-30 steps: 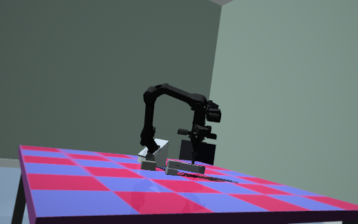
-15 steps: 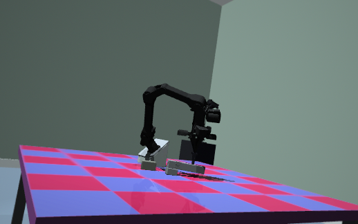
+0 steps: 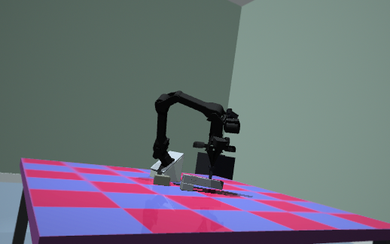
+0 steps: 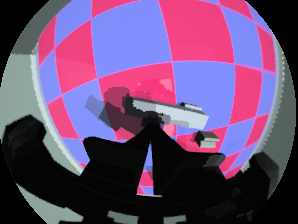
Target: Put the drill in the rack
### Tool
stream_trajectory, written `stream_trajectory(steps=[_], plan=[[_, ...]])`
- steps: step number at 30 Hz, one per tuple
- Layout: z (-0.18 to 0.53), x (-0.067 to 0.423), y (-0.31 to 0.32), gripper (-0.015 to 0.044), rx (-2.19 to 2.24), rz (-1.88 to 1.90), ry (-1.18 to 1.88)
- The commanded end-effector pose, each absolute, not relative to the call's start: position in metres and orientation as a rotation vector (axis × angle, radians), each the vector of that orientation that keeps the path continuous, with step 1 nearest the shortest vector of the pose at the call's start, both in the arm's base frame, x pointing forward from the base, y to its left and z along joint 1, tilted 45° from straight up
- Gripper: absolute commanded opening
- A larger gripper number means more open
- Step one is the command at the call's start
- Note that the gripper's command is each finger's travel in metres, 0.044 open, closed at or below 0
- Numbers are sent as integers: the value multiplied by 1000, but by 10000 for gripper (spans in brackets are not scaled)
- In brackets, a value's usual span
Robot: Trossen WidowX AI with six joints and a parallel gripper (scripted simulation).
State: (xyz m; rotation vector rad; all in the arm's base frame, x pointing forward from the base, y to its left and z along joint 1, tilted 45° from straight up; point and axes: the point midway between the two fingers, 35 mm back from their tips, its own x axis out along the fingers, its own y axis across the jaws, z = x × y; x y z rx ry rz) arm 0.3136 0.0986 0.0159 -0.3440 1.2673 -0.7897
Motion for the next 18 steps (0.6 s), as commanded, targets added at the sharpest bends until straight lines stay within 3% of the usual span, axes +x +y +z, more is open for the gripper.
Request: stream_trajectory(steps=[1, 18], plan=[[9, 313, 91, 0, -347, -806, 1278], [6, 312, 87, 0, -347, -806, 1278]])
